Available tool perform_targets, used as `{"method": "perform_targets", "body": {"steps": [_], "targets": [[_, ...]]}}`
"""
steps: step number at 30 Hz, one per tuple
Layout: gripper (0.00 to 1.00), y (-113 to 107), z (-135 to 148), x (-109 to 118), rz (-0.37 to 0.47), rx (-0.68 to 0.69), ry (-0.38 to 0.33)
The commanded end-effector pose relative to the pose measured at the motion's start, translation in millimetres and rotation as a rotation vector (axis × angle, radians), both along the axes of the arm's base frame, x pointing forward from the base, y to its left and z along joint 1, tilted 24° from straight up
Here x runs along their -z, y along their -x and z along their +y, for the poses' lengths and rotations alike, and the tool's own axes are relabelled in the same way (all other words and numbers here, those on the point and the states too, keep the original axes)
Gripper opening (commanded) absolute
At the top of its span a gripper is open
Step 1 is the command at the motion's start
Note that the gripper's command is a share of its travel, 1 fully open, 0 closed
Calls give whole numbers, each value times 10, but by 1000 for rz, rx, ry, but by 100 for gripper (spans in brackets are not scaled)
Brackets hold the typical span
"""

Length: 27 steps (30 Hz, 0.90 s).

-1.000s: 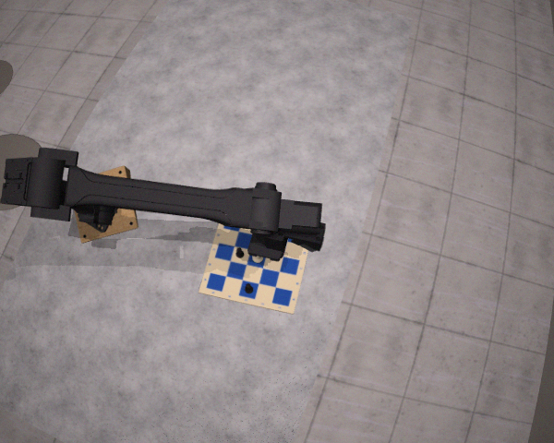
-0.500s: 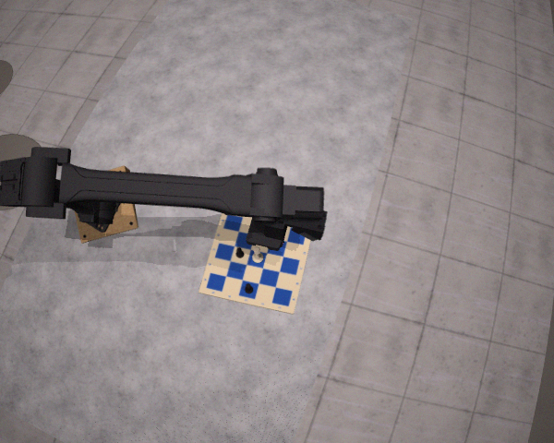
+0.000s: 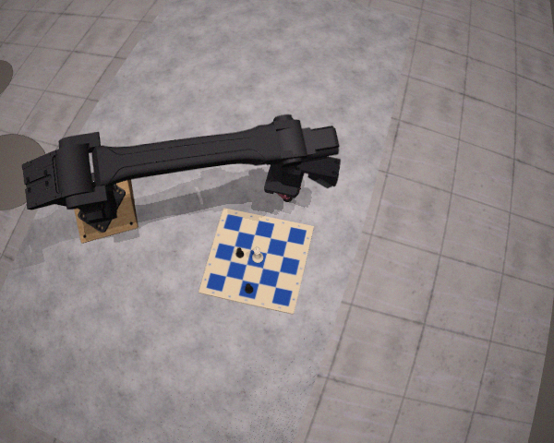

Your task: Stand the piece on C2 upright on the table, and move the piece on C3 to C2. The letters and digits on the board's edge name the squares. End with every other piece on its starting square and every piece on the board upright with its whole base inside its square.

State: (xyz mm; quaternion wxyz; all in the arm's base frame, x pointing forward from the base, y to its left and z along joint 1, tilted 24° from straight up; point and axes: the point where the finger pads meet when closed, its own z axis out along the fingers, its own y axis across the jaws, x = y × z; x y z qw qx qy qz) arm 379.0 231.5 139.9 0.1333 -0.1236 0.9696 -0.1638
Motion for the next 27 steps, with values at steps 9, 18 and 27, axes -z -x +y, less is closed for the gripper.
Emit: {"method": "perform_targets", "body": {"steps": [9,18,27], "targets": [[0,-34,199,-108,-62,95,-55],[0,23,162,166,-28,83,-24],[0,-37,68,393,-17,75,-13]]}}
